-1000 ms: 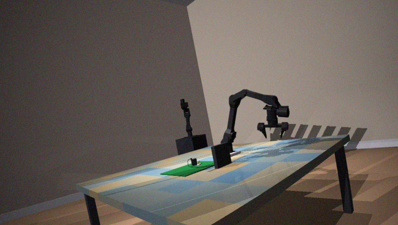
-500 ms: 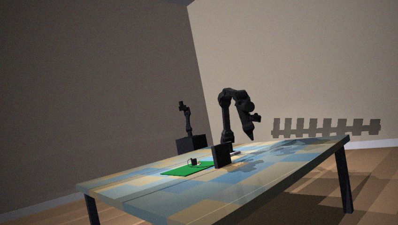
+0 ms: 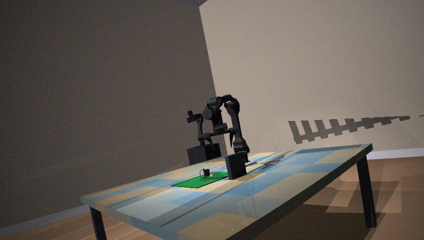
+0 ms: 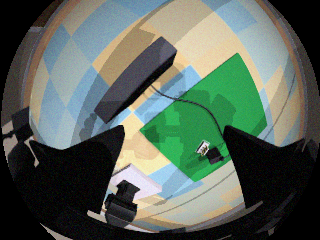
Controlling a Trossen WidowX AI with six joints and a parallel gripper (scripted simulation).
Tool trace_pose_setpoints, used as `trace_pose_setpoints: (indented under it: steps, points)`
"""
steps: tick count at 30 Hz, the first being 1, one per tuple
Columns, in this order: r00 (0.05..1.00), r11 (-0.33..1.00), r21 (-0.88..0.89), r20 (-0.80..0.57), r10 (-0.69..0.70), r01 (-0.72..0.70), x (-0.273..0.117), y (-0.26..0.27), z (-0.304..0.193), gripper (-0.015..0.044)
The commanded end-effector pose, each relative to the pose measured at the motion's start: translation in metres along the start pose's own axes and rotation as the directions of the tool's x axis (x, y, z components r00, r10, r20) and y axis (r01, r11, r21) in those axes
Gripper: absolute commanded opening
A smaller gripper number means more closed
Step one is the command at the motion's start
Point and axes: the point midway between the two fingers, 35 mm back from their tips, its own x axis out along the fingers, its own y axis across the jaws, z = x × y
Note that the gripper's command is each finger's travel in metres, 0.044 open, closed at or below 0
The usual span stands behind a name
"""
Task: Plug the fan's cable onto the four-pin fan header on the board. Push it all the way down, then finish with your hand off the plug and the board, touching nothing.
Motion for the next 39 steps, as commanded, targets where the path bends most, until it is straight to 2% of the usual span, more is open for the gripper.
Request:
trace_pose_setpoints:
  steps: [1, 4, 7, 10, 21, 25, 31, 39]
  points:
    - [0.999, 0.934, 0.355, -0.027, -0.034, 0.041, -0.009, -0.043, -0.038, 0.044]
    - [0.998, 0.805, 0.59, -0.054, -0.037, 0.062, -0.015, -0.068, -0.067, 0.044]
    - [0.996, 0.601, 0.795, -0.082, -0.028, 0.082, -0.021, -0.09, -0.1, 0.044]
    - [0.995, 0.415, 0.904, -0.099, -0.017, 0.097, -0.025, -0.103, -0.126, 0.044]
    - [0.995, 0.402, 0.91, -0.101, -0.016, 0.098, -0.024, -0.104, -0.128, 0.044]
    - [0.995, 0.402, 0.911, -0.1, -0.016, 0.098, 0.003, -0.108, -0.129, 0.044]
    - [0.995, 0.401, 0.911, -0.1, -0.016, 0.098, 0.072, -0.105, -0.138, 0.044]
    - [0.995, 0.401, 0.911, -0.1, -0.016, 0.098, 0.076, -0.105, -0.138, 0.044]
